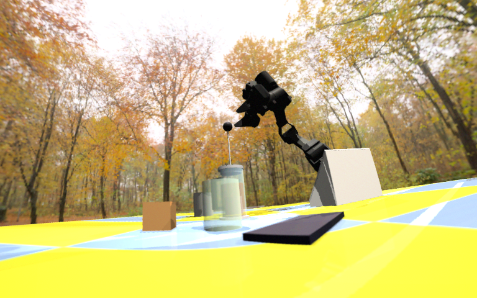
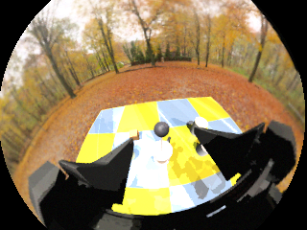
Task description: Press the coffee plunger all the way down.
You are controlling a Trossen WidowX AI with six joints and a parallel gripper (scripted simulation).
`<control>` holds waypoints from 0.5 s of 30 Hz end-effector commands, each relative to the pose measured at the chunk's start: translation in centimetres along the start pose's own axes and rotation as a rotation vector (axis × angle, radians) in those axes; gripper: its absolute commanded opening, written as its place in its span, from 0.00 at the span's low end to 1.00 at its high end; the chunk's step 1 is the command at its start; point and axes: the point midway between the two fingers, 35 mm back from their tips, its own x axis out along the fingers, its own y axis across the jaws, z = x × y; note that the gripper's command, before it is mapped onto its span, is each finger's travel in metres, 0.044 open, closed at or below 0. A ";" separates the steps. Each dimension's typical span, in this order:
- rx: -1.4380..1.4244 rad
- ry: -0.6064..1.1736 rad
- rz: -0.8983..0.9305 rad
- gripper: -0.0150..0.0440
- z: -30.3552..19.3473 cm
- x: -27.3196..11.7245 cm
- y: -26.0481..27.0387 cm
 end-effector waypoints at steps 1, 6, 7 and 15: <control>-0.002 -0.003 0.004 1.00 -0.3 0.3 0.0; -0.001 -0.001 0.005 1.00 -0.3 1.0 0.1; -0.001 0.000 0.006 1.00 -0.3 1.1 0.1; 0.000 0.000 0.006 1.00 -0.3 2.4 0.1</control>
